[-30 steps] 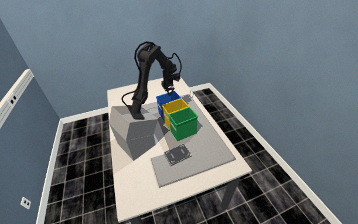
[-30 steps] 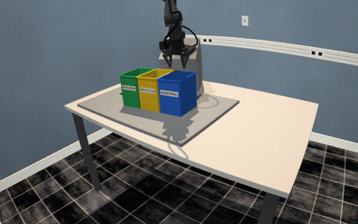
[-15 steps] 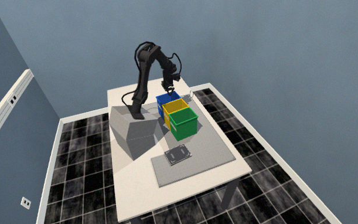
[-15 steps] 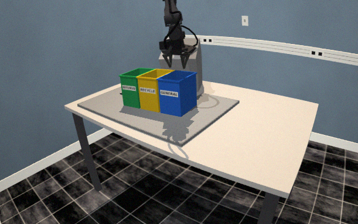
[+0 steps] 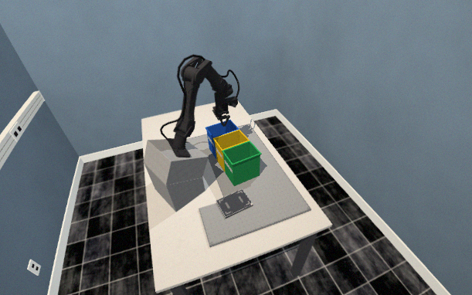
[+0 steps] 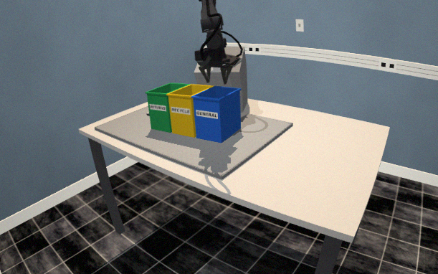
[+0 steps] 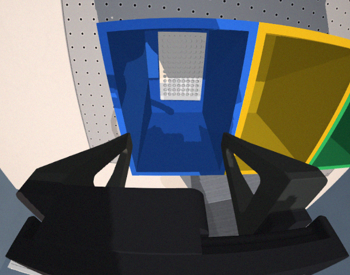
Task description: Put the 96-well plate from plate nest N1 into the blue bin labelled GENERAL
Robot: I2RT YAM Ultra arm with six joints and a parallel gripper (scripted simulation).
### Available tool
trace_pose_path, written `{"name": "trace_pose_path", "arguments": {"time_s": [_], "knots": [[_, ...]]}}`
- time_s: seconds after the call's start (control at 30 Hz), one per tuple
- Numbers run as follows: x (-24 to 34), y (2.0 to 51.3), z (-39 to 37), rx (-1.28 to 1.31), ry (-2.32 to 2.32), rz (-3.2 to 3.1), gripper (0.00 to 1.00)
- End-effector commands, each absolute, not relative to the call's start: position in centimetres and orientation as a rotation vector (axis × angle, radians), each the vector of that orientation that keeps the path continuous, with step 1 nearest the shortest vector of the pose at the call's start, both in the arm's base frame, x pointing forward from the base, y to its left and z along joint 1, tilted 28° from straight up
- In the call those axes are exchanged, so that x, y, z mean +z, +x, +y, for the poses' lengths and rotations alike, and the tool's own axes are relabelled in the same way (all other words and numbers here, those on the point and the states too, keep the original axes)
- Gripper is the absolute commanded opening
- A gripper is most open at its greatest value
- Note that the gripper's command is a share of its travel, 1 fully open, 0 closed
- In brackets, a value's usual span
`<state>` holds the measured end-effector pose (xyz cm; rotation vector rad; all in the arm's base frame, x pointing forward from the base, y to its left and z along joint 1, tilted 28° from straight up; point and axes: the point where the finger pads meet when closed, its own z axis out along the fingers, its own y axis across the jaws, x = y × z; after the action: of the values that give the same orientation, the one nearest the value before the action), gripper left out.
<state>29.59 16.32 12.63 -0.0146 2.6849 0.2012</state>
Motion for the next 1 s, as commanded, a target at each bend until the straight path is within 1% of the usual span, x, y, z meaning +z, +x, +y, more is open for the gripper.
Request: {"name": "trace_pose_path", "arguments": {"time_s": [0.0, 0.2, 0.97], "knots": [[13.9, 29.5, 15.5, 0.223, -0.015, 2.652, 0.82], [12.6, 28.9, 13.4, 0.222, -0.015, 2.652, 0.82], [10.7, 27.4, 7.6, 0.216, -0.016, 2.650, 0.82]]}}
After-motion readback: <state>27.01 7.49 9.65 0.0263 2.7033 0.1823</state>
